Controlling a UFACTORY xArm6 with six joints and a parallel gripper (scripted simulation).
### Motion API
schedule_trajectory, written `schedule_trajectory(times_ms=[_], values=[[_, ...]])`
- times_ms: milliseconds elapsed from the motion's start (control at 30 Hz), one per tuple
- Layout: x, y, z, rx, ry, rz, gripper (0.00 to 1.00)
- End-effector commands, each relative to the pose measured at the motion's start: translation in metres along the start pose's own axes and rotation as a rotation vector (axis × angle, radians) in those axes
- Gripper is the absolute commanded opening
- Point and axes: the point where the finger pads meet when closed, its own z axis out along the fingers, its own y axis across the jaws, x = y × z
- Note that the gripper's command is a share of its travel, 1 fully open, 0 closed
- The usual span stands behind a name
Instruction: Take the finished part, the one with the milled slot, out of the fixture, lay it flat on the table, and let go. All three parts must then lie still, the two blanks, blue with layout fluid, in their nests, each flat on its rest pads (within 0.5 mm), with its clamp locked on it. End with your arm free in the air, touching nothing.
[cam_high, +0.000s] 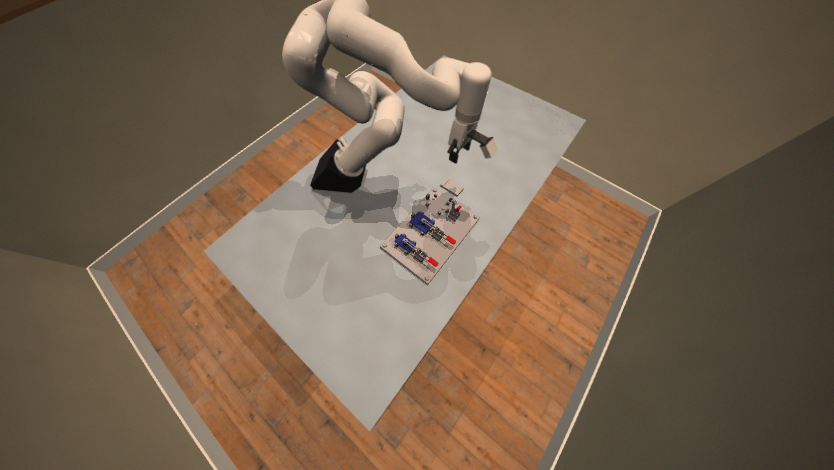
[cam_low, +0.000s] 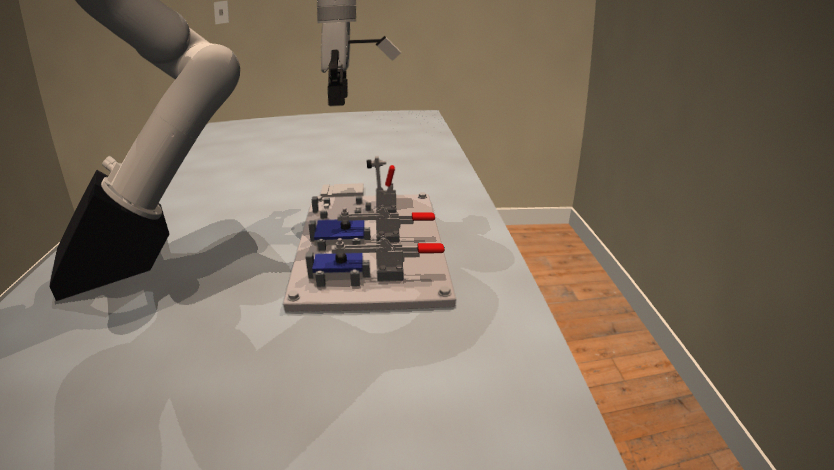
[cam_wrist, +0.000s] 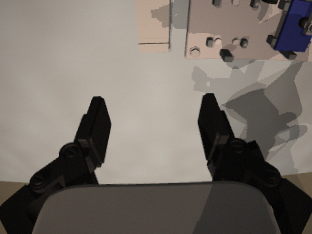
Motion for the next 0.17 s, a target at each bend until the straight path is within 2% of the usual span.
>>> schedule_trajectory(times_ms=[0,133], values=[[0.0008,-0.0005,-0.0012,0.002,0.003,0.0,0.81],[0.0008,-0.0005,-0.0012,0.002,0.003,0.0,0.81]])
